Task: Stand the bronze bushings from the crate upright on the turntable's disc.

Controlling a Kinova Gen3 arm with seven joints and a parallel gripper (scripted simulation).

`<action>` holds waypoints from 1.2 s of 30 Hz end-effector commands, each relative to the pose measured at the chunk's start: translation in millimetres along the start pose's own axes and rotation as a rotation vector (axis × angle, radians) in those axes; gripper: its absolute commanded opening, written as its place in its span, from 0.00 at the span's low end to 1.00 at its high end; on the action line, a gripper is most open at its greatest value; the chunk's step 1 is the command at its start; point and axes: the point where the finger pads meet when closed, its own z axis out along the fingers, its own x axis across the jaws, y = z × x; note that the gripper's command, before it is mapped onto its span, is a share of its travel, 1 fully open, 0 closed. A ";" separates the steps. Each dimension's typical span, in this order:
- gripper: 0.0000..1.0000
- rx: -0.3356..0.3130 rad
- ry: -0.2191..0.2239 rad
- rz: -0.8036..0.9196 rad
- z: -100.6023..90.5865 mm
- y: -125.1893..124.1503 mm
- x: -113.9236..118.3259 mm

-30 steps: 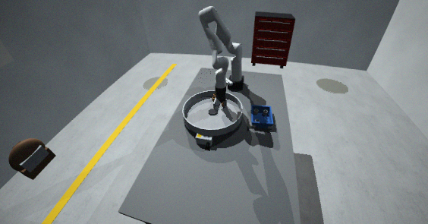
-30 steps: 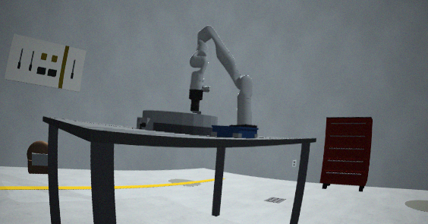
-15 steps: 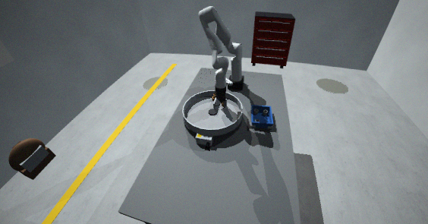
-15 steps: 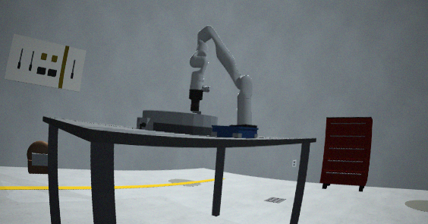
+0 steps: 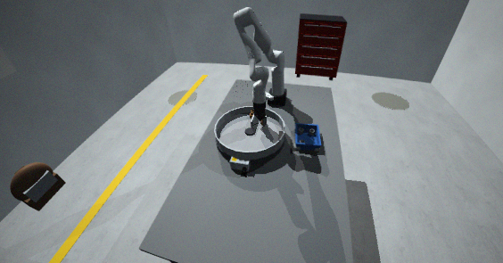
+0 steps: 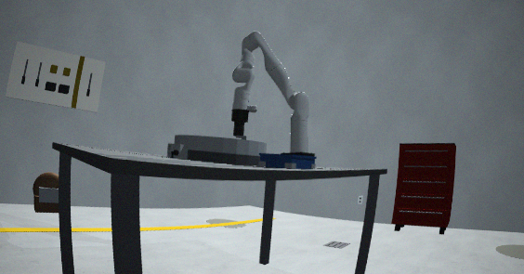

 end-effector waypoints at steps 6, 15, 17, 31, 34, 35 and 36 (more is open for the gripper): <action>0.78 -0.002 0.002 0.004 -30.9 0.9 1.0; 0.78 -0.002 0.002 0.005 -60.0 0.9 0.7; 0.78 -0.002 0.002 0.005 -64.0 0.9 0.7; 0.78 -0.002 0.002 0.005 -66.1 0.9 0.7; 0.78 -0.002 0.002 0.005 -66.1 0.9 0.7; 0.78 -0.002 0.002 0.005 -66.1 0.9 0.7; 0.78 -0.002 0.002 0.005 -66.1 0.9 0.7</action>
